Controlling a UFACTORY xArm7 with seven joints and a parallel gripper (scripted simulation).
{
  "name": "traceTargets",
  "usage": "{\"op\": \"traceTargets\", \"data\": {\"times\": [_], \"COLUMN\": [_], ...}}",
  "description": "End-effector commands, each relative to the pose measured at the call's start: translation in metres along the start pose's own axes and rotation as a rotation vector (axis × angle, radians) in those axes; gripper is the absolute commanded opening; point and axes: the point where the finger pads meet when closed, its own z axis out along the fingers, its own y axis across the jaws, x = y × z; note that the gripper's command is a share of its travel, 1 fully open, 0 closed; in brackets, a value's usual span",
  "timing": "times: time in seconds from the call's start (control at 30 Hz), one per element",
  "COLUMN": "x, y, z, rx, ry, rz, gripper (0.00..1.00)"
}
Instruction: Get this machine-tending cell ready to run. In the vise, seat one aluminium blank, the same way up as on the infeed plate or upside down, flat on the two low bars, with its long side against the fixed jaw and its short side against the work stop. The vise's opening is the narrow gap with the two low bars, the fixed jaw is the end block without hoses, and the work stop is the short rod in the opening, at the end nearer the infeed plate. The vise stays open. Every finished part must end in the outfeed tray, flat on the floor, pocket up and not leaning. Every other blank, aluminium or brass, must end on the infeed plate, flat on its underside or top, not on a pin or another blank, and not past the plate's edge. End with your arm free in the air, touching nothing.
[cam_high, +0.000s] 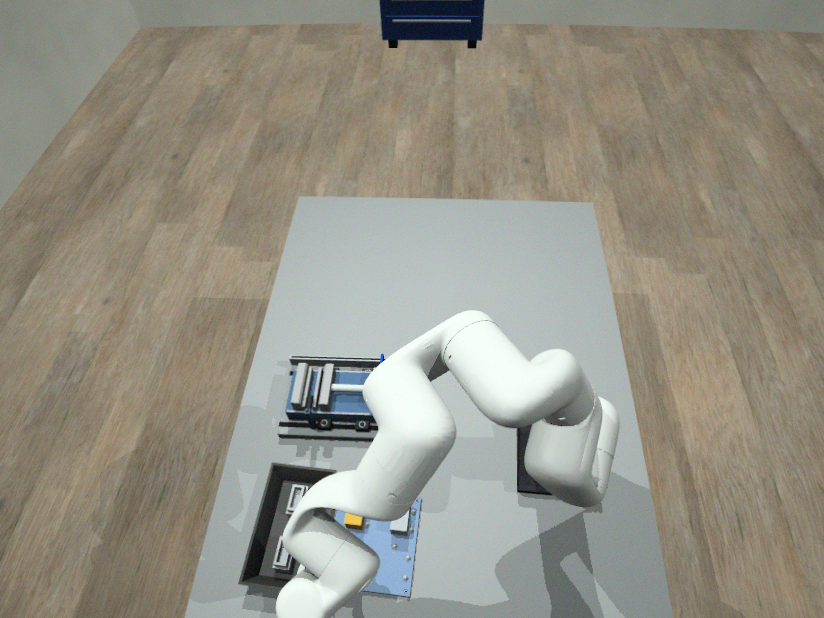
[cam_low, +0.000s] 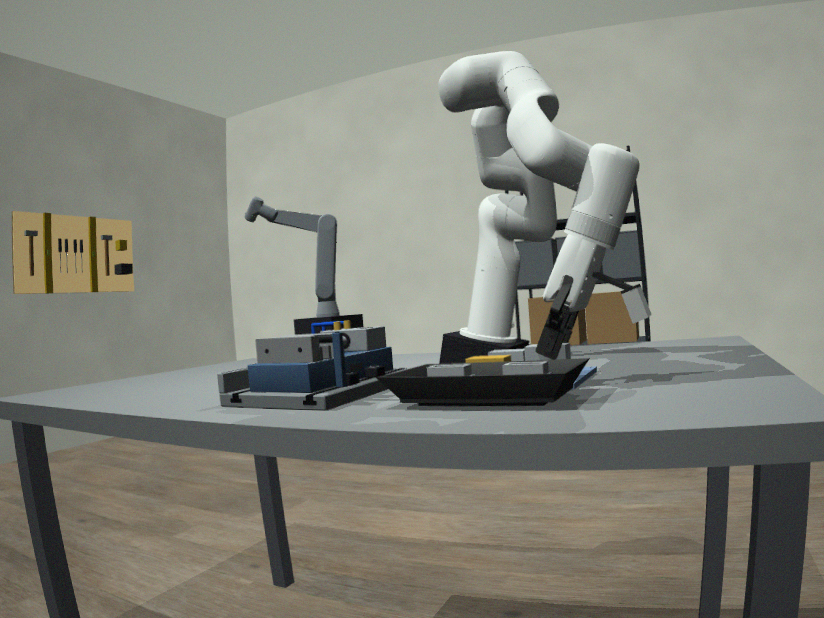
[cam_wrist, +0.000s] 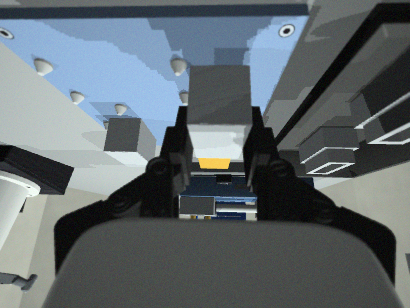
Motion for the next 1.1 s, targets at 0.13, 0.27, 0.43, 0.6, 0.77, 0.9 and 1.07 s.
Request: {"op": "traceTargets", "data": {"times": [0.13, 0.27, 0.43, 0.6, 0.77, 0.9, 1.07], "x": [0.0002, 0.0002, 0.0006, 0.0013, 0.0019, 0.0028, 0.0040], "y": [0.0012, 0.0012, 0.0013, 0.0013, 0.0013, 0.0013, 0.0014], "z": [-0.0014, -0.0013, -0.0005, 0.0011, 0.0023, 0.0042, 0.0066], "rx": [-0.003, -0.003, -0.003, -0.003, -0.003, -0.003, -0.003], "ry": [0.002, 0.002, 0.002, 0.002, 0.002, 0.002, 0.002], "rz": [0.001, 0.001, 0.001, 0.001, 0.001, 0.001, 0.001], "gripper": [0.00, 0.00, 0.00, 0.00, 0.00, 0.00, 0.00]}}
